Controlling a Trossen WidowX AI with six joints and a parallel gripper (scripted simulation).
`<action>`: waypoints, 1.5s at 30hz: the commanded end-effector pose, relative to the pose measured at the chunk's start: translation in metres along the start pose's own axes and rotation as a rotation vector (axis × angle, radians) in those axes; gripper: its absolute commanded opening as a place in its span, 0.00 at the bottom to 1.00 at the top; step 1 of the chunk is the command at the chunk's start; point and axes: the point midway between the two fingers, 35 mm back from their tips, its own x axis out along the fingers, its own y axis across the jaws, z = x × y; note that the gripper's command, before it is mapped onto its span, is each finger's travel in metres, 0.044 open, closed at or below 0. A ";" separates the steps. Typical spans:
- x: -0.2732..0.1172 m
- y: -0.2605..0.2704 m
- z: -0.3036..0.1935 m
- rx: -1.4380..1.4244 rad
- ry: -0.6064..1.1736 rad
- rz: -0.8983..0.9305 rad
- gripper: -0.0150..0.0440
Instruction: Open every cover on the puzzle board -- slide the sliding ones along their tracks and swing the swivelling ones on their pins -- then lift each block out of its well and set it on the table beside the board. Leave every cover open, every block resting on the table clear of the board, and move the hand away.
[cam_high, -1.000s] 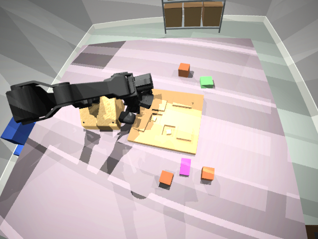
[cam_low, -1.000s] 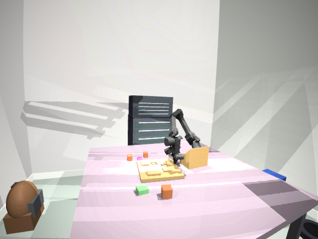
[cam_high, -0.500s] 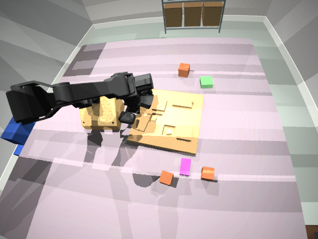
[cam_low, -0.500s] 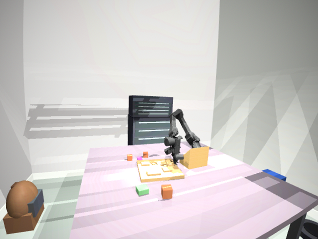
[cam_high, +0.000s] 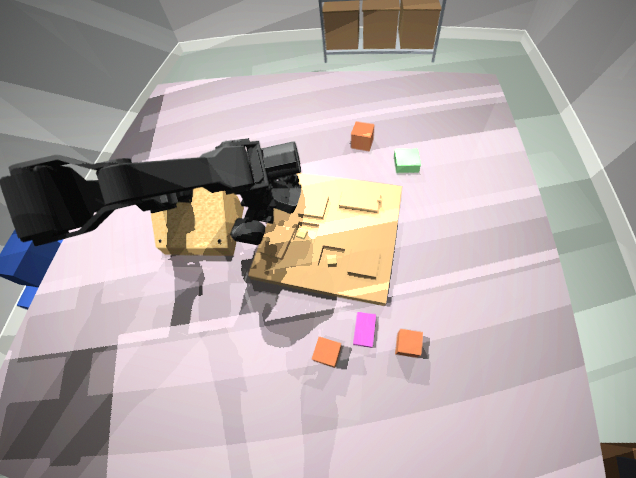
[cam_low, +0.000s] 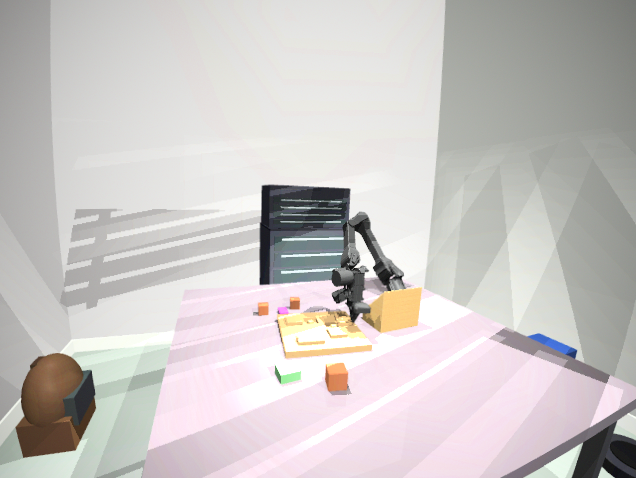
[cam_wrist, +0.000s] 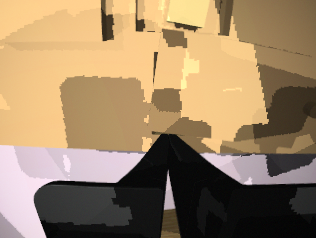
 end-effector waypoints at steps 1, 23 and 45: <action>0.006 -0.005 -0.009 -0.011 0.029 -0.020 0.25; 0.003 0.001 0.006 -0.005 0.013 -0.010 0.25; 0.006 0.002 0.029 -0.008 0.024 -0.017 0.25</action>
